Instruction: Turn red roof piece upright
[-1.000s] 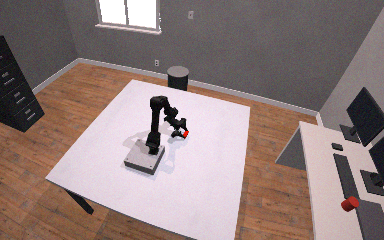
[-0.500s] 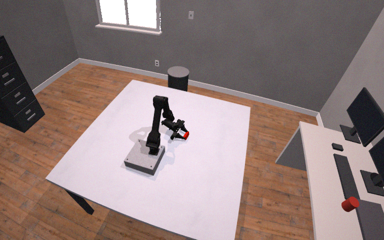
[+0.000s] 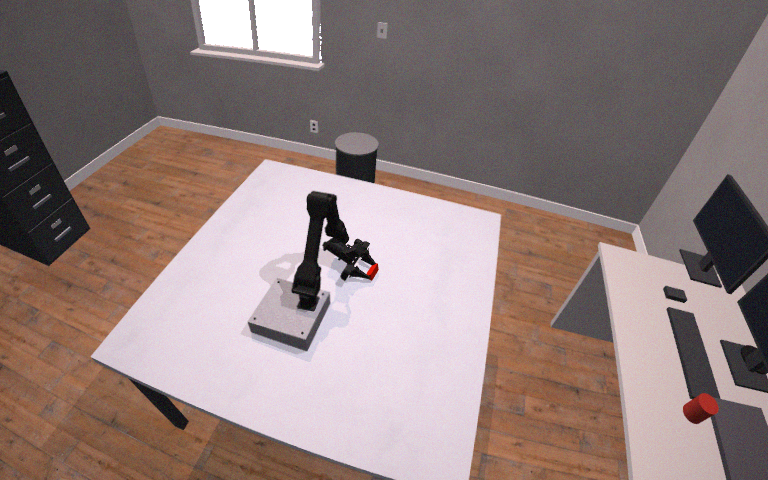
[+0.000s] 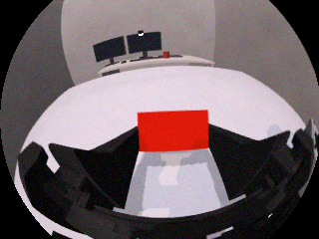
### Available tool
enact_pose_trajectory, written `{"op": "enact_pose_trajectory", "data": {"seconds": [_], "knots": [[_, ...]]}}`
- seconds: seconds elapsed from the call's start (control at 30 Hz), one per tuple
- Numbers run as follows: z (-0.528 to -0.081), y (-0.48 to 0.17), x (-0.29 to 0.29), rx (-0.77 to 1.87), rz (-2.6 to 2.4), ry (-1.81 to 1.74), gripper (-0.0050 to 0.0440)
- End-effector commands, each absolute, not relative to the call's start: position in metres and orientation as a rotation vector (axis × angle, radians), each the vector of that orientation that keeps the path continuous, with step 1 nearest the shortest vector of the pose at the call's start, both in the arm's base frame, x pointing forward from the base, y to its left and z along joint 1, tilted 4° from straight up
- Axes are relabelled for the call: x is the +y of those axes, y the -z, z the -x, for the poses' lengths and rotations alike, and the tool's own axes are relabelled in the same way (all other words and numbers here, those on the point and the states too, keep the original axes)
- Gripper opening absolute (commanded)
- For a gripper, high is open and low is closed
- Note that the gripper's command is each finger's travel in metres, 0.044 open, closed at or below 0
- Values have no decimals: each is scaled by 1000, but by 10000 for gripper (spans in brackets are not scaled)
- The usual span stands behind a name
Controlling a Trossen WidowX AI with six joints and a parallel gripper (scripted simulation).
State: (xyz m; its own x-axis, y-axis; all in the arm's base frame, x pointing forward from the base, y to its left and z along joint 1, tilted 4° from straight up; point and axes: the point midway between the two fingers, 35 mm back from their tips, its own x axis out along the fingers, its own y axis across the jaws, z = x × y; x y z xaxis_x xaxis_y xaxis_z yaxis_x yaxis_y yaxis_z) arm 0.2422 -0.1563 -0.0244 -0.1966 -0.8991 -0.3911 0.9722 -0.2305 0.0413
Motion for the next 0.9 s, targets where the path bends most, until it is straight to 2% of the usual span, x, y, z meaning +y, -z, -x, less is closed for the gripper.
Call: {"op": "enact_pose_trajectory", "data": {"seconds": [0.0,0.87], "knots": [[-247,25,-156,233,-403,1761,290],[-247,35,-155,234,-404,1762,290]]}}
